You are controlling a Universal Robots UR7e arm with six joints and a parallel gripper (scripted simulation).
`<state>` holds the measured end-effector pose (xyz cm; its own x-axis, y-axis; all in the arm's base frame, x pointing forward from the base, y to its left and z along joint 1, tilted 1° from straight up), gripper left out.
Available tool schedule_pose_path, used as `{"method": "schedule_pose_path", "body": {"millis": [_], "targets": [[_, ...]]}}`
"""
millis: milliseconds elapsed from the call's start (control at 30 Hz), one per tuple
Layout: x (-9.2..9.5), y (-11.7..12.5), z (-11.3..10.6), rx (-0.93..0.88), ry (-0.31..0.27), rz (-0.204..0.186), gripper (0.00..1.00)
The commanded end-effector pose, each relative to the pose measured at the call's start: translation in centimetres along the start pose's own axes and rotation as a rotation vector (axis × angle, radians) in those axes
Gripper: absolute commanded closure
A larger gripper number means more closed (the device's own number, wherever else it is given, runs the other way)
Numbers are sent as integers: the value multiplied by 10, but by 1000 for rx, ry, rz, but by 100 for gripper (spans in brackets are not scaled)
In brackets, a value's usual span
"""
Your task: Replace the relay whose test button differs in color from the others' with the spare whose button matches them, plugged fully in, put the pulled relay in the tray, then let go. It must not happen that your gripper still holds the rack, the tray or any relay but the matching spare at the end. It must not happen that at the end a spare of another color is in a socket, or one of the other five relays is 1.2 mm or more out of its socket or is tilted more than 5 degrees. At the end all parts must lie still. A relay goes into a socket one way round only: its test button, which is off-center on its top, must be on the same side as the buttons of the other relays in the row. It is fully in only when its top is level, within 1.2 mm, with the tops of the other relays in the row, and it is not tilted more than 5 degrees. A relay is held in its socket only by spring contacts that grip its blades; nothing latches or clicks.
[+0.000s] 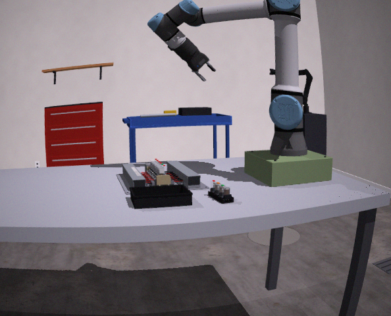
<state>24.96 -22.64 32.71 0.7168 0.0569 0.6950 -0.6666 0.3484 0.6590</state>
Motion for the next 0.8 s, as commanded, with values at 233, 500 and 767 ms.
{"method": "schedule_pose_path", "body": {"millis": [233, 500, 767], "targets": [[55, 6, -11, -2, 0, 1, 0], [76, 8, -15, -2, 0, 3, 0], [111, 12, -23, -2, 0, 1, 0]]}}
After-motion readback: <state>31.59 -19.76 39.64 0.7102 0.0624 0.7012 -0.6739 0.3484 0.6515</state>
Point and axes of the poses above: the point where the finger pads meet when closed, its own x axis back along the fingers, its own y axis across the jaws, z = x × y, the point moved 3 cm from there along x, back along the fingers, and after that the axes turned 13 degrees about -x, right-handed, at the moved point
